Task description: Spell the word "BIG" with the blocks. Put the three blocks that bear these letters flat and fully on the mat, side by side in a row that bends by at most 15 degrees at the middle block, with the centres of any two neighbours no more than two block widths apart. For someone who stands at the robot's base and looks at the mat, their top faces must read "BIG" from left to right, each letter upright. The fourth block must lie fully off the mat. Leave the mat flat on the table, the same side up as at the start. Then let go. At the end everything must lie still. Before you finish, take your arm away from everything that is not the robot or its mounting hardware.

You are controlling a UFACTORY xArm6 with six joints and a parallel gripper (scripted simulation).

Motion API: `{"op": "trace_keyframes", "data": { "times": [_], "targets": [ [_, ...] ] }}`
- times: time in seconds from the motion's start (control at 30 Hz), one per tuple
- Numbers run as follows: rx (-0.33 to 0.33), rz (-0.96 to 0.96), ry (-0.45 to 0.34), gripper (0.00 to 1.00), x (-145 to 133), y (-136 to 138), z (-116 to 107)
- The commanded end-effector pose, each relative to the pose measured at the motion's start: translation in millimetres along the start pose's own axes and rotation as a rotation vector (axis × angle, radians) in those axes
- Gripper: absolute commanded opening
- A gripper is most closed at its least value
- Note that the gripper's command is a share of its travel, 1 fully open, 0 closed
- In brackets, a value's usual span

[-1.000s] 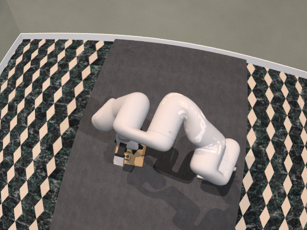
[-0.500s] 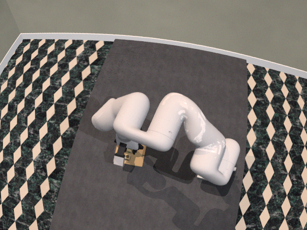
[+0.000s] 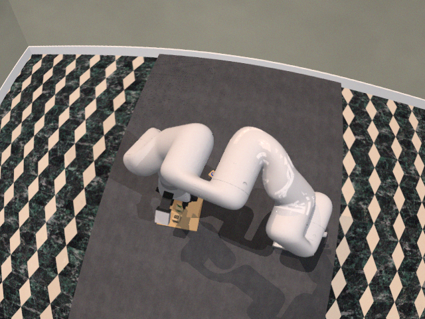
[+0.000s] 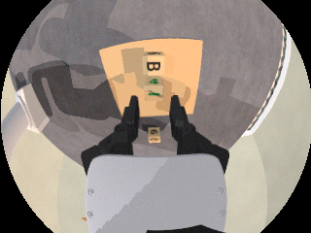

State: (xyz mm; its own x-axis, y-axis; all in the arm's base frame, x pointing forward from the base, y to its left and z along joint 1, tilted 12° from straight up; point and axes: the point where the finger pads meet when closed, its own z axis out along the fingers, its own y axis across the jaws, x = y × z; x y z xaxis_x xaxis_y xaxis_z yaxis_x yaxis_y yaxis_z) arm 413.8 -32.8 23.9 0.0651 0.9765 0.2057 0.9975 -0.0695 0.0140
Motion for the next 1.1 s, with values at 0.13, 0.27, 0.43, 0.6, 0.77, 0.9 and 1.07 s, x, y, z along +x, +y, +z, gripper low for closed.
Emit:
{"op": "trace_keyframes", "data": {
  "times": [0.13, 0.27, 0.43, 0.6, 0.77, 0.9, 1.07],
  "targets": [
    [-0.001, 0.0, 0.0, 0.42, 0.1, 0.2, -39.5],
    [-0.001, 0.0, 0.0, 0.42, 0.1, 0.2, -46.2],
    [-0.001, 0.0, 0.0, 1.0, 0.1, 0.2, -47.0],
    [-0.001, 0.0, 0.0, 1.0, 0.1, 0.2, -47.0],
    [-0.001, 0.0, 0.0, 1.0, 0.1, 0.2, -47.0],
    [-0.001, 0.0, 0.0, 1.0, 0.1, 0.2, -47.0],
    [-0.001, 0.0, 0.0, 1.0, 0.1, 0.2, -47.0]
  ]
}}
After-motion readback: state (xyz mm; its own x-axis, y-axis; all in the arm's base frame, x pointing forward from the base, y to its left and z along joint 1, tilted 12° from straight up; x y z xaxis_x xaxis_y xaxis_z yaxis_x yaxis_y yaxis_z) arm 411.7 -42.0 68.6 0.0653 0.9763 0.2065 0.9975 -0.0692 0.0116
